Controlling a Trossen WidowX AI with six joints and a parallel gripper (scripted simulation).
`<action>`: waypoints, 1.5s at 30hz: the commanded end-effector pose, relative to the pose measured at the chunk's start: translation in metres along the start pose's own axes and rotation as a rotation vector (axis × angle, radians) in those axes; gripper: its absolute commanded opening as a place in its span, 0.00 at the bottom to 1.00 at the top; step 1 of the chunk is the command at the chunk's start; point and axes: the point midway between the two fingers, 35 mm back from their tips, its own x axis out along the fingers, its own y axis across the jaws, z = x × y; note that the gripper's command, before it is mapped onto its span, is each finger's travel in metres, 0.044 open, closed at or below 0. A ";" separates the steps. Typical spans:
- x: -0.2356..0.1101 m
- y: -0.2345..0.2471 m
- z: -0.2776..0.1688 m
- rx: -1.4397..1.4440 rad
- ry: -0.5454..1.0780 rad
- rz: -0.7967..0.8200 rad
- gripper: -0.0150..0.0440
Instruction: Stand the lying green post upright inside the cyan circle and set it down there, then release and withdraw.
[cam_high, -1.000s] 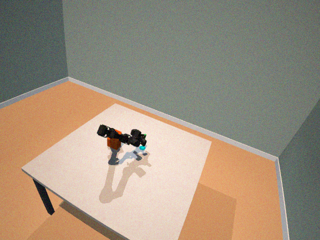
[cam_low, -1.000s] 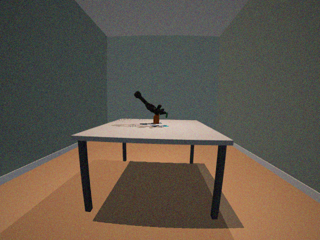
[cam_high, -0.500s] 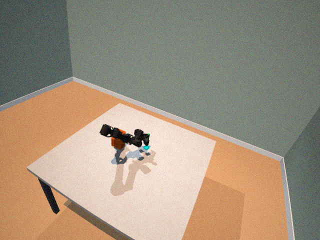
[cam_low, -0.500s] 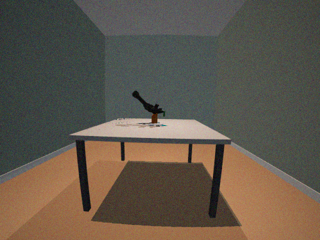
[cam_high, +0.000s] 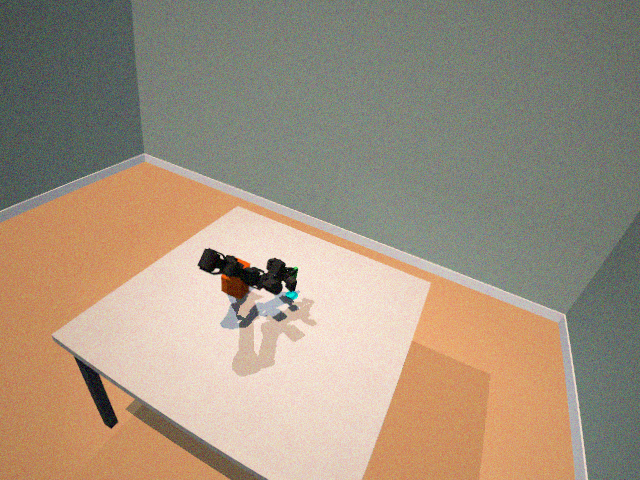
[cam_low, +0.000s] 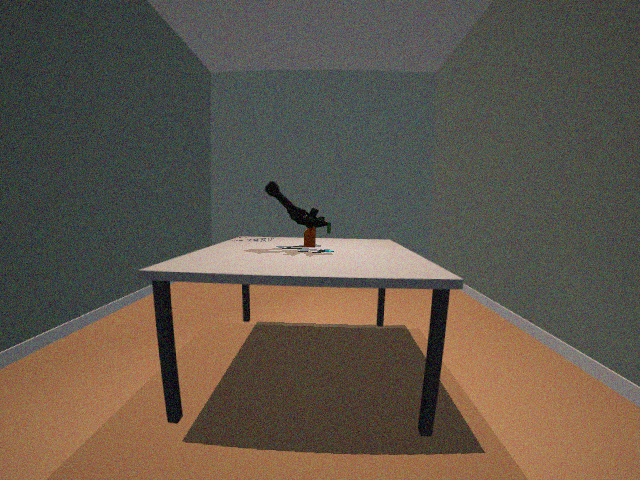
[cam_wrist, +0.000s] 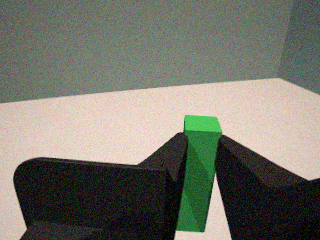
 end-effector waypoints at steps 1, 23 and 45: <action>0.000 0.000 -0.002 -0.005 -0.002 0.002 0.29; 0.005 0.000 -0.066 0.024 0.013 0.015 0.29; 0.010 0.001 -0.107 0.011 0.007 0.013 0.29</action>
